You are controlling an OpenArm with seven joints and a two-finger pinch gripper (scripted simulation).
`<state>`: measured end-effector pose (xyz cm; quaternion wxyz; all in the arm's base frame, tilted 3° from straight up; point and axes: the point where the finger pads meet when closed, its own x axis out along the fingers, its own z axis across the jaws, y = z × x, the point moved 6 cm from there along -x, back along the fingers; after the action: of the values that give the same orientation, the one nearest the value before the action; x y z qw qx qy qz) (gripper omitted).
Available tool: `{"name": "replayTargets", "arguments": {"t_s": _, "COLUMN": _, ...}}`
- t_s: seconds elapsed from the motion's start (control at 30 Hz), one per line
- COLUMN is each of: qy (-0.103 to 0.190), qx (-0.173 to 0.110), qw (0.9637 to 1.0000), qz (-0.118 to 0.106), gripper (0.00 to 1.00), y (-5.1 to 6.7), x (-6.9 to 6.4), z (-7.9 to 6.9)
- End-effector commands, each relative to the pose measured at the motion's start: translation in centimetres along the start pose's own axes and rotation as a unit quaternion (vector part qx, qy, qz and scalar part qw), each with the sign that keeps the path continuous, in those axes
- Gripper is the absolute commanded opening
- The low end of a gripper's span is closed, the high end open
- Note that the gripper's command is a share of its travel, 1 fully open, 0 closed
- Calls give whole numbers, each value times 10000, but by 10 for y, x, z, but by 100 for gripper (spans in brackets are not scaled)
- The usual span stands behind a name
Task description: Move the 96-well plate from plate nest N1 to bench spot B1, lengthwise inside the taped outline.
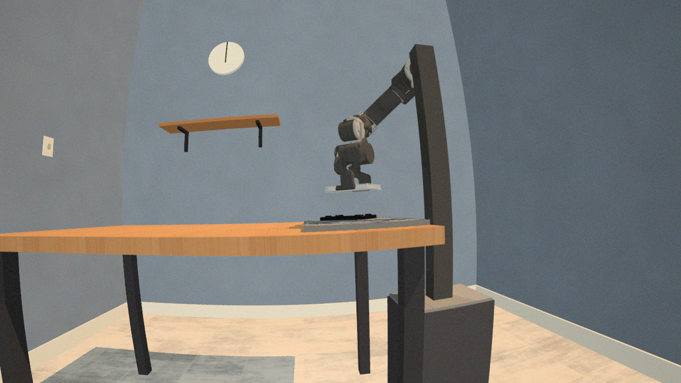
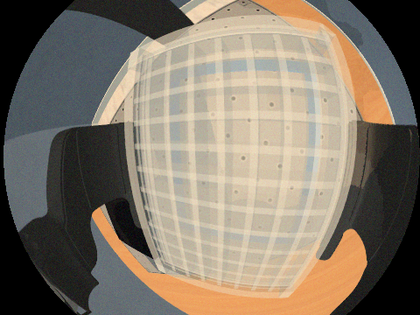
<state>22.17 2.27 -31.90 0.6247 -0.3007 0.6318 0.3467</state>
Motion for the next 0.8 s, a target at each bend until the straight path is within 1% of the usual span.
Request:
{"name": "replayTargets", "arguments": {"t_s": 0.0, "qy": 16, "qx": 12, "qw": 10000, "qz": -11, "gripper": 0, "y": 1, "x": 0, "z": 2}}
{"name": "replayTargets", "arguments": {"t_s": 0.43, "qy": 22, "qx": 13, "qw": 10000, "qz": -12, "gripper": 0, "y": 2, "x": 0, "z": 4}}
{"name": "replayTargets", "arguments": {"t_s": 0.47, "qy": -10, "qx": 7, "qw": 10000, "qz": 0, "gripper": 0, "y": 2, "x": 0, "z": 3}}
{"name": "replayTargets", "arguments": {"t_s": 0.6, "qy": 22, "qx": 13, "qw": 10000, "qz": -12, "gripper": 0, "y": -2, "x": 0, "z": -3}}
{"name": "replayTargets", "arguments": {"t_s": 0.77, "qy": 22, "qx": 13, "qw": 10000, "qz": -12, "gripper": 0, "y": -2, "x": 0, "z": -3}}
